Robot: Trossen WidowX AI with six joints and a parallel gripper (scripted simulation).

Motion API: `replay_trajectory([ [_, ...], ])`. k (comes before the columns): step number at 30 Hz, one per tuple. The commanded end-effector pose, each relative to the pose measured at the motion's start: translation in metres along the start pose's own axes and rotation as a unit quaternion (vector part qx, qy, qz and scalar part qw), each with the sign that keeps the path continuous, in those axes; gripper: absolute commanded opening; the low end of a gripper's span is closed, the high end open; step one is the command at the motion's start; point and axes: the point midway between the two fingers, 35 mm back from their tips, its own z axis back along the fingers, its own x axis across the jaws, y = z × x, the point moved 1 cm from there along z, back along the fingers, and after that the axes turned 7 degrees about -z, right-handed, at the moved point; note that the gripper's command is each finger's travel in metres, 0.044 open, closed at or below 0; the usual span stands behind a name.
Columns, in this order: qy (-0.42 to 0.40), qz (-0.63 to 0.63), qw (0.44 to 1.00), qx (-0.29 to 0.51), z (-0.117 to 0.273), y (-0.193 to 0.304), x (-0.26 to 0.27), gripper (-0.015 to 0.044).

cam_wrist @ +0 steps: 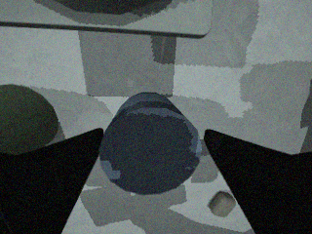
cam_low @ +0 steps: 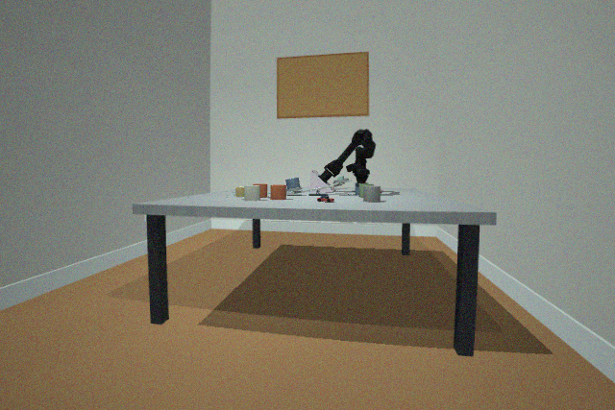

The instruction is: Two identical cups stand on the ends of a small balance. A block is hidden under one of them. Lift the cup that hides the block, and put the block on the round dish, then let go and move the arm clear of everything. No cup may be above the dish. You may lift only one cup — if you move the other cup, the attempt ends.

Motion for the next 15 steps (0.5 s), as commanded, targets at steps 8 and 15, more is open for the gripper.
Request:
replay_trajectory([
  [8,-0.022,0.001,1.000,0.004,0.039,0.001,0.007,0.0387],
  [15,-0.066,0.056,0.996,0.002,0.052,-0.005,0.033,0.0260],
])
